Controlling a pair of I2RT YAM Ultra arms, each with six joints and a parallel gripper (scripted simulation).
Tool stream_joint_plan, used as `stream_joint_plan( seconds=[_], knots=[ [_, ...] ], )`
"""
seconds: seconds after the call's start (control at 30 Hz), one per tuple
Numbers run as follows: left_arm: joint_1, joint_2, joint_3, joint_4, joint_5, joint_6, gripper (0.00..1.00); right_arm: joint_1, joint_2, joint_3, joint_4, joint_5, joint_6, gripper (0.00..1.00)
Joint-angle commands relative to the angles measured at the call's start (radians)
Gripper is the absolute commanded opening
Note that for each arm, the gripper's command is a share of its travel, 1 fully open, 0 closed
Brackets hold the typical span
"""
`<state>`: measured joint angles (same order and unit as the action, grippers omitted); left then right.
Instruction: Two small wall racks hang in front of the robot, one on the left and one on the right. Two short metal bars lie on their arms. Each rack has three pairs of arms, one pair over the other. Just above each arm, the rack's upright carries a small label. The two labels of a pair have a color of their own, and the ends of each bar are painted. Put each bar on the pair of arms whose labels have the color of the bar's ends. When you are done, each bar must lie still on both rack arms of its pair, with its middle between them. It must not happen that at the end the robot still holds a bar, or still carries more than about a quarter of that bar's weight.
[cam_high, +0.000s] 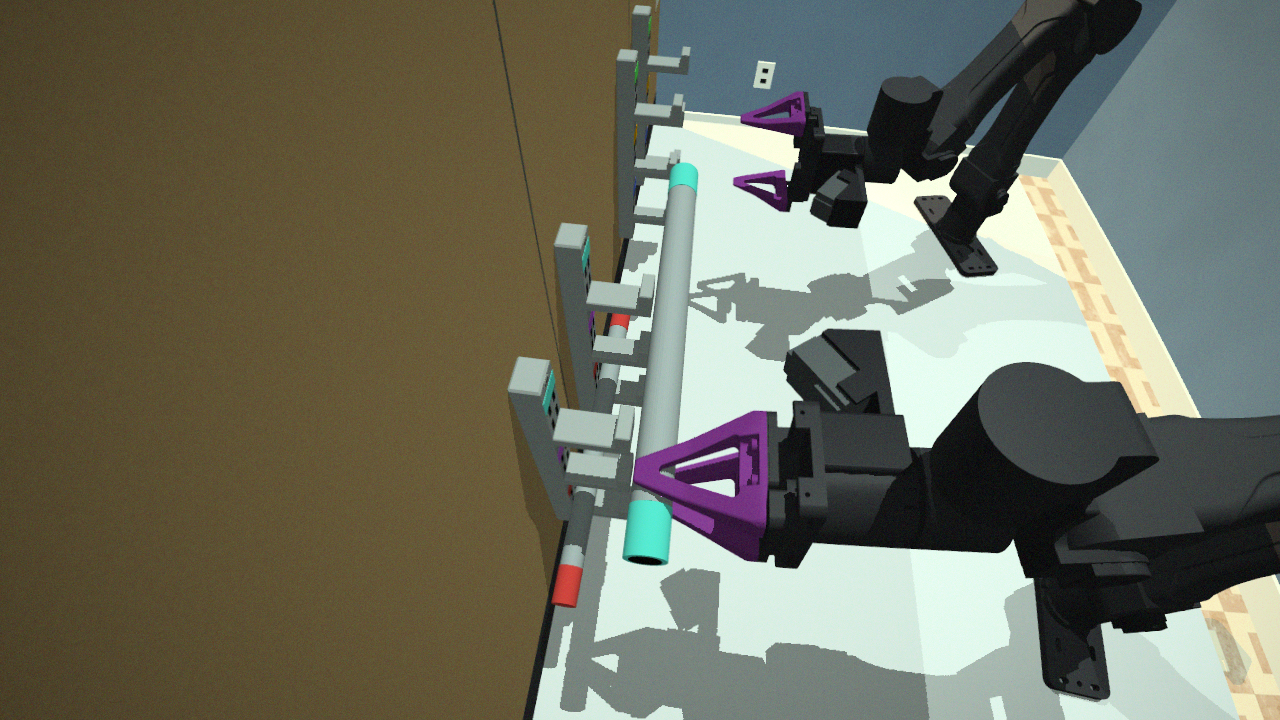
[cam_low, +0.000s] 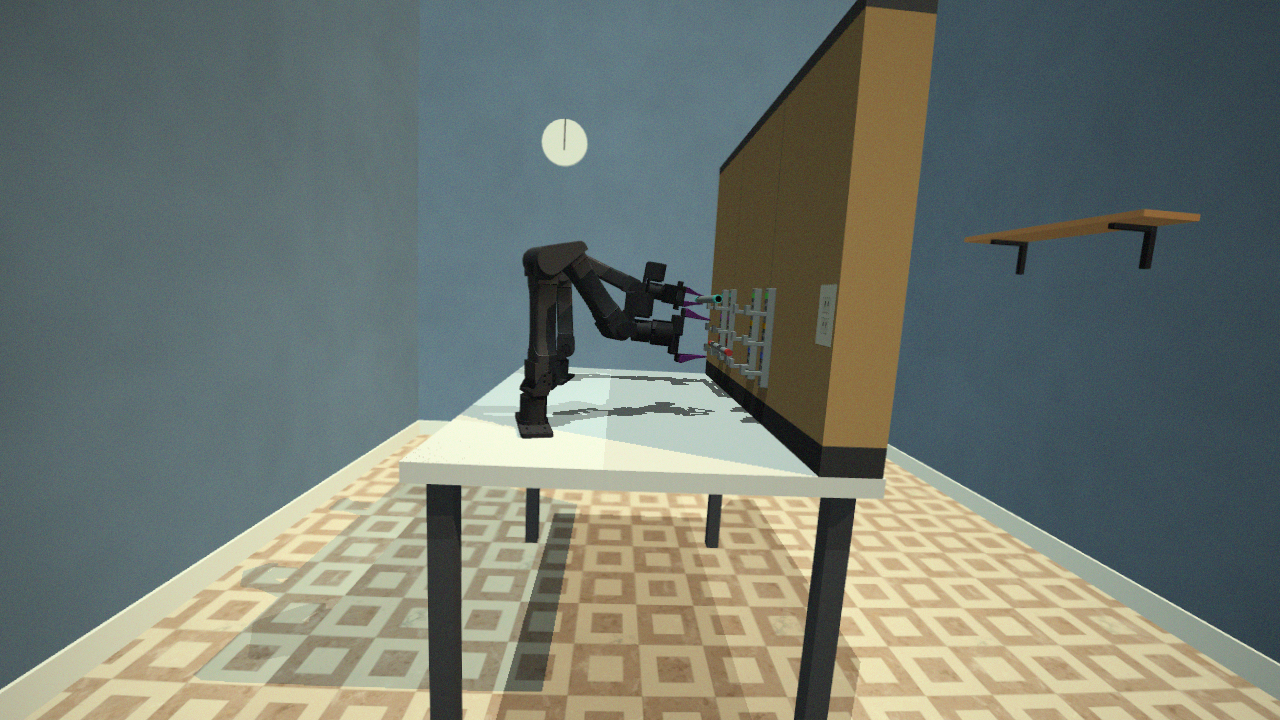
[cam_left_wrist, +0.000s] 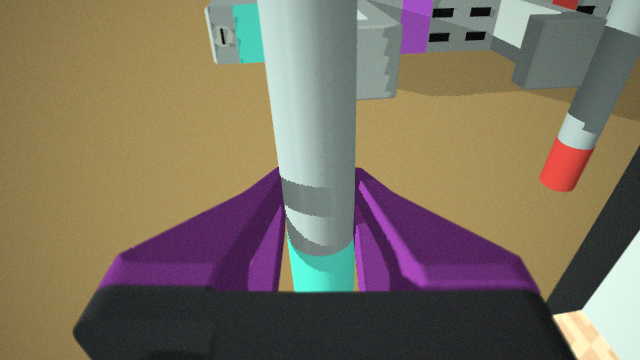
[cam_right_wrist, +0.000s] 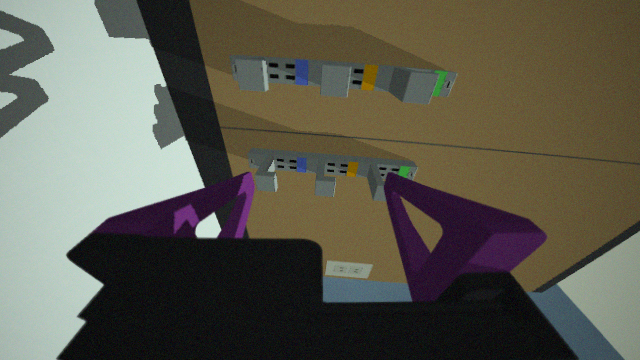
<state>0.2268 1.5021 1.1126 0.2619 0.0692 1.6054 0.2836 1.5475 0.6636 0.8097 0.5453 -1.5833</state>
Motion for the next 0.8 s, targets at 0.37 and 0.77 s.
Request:
stream_joint_plan(
  seconds=[0.37,0.77],
  knots=[
    [0.095,-0.038,0.132,-0.038,0.105,-0.030,0.00,-0.009,-0.035,0.002,0.036,-0.004,0.010,1.00],
    [0.104,-0.048,0.099,-0.018,0.116,-0.032,0.00,-0.009,-0.035,0.002,0.036,-0.004,0.010,1.00]
  ],
)
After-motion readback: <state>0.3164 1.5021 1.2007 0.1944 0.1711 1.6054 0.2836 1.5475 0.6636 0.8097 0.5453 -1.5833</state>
